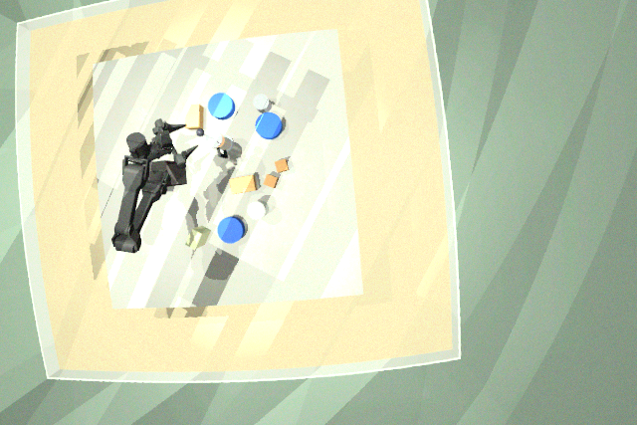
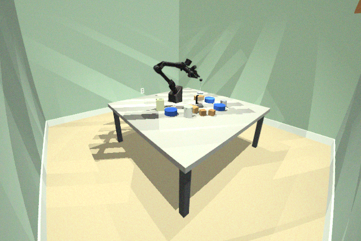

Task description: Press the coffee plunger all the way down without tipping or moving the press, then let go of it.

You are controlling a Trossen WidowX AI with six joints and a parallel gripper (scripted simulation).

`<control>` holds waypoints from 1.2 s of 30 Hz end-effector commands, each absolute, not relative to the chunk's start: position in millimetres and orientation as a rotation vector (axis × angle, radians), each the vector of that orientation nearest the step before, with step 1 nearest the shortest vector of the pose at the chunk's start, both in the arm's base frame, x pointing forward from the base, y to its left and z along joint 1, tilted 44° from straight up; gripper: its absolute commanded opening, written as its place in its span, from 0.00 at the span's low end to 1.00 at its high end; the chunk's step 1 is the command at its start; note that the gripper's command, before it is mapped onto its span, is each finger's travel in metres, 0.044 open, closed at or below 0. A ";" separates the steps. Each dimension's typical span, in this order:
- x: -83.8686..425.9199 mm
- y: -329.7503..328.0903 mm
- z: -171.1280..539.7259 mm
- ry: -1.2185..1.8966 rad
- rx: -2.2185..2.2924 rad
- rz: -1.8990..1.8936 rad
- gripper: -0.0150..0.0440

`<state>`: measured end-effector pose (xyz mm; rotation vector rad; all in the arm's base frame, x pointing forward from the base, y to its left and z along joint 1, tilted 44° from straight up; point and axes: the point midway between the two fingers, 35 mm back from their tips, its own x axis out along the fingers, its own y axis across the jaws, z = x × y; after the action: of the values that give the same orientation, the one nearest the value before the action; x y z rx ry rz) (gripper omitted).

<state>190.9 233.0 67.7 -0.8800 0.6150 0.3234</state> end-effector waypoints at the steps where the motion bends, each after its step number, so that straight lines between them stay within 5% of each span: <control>1: 194.2 232.0 63.6 0.619 -0.881 0.326 1.00; 23: 219.2 231.6 44.2 0.615 -0.881 0.325 1.00; 34: 219.2 231.6 44.2 0.615 -0.881 0.325 0.51; 36: 219.2 231.6 44.2 0.615 -0.881 0.325 0.49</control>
<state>219.6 231.5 45.5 -0.8773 0.6121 0.3207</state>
